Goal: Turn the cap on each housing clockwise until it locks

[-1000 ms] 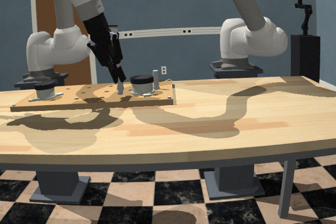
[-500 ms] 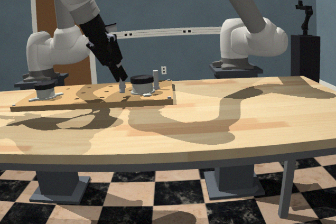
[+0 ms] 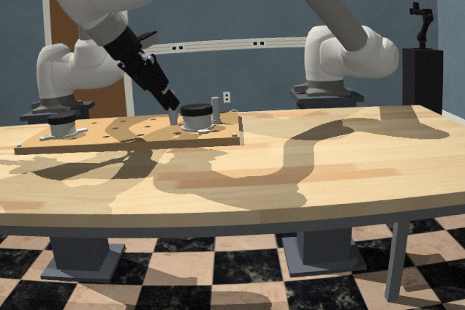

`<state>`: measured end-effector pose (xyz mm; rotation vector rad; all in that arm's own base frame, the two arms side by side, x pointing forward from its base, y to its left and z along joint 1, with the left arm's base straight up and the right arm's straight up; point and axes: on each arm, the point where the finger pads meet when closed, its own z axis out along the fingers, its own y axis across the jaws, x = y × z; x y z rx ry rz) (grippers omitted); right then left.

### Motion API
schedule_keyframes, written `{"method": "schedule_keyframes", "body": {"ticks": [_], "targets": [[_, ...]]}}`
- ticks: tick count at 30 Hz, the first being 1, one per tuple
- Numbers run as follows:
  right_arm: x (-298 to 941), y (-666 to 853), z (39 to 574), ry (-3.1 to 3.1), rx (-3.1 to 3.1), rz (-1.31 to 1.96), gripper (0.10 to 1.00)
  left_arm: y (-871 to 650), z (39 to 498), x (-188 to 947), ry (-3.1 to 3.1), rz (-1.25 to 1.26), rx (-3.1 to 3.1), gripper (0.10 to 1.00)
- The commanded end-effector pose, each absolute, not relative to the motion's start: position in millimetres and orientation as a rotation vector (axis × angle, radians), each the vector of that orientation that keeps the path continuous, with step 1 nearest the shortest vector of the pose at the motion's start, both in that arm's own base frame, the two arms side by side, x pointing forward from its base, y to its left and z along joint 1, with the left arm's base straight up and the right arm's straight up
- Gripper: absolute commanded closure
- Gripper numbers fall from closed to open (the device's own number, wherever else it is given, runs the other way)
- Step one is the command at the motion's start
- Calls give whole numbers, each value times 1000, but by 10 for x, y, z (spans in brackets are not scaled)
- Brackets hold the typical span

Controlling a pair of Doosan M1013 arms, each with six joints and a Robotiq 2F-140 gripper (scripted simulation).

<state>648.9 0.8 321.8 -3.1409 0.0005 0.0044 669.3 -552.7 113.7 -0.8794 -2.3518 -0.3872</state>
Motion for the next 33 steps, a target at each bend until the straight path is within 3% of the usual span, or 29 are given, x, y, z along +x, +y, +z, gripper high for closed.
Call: {"method": "schedule_keyframes", "body": {"ticks": [1, 33], "targets": [[6491, 9, 3225, 1, -3141, 3, 98, -5513, 1162, 6713, -2284, -390, -906, 999], [6491, 9, 3225, 1, -3141, 3, 98, -5488, 1074, 6727, -2191, -388, -942, 999]]}}
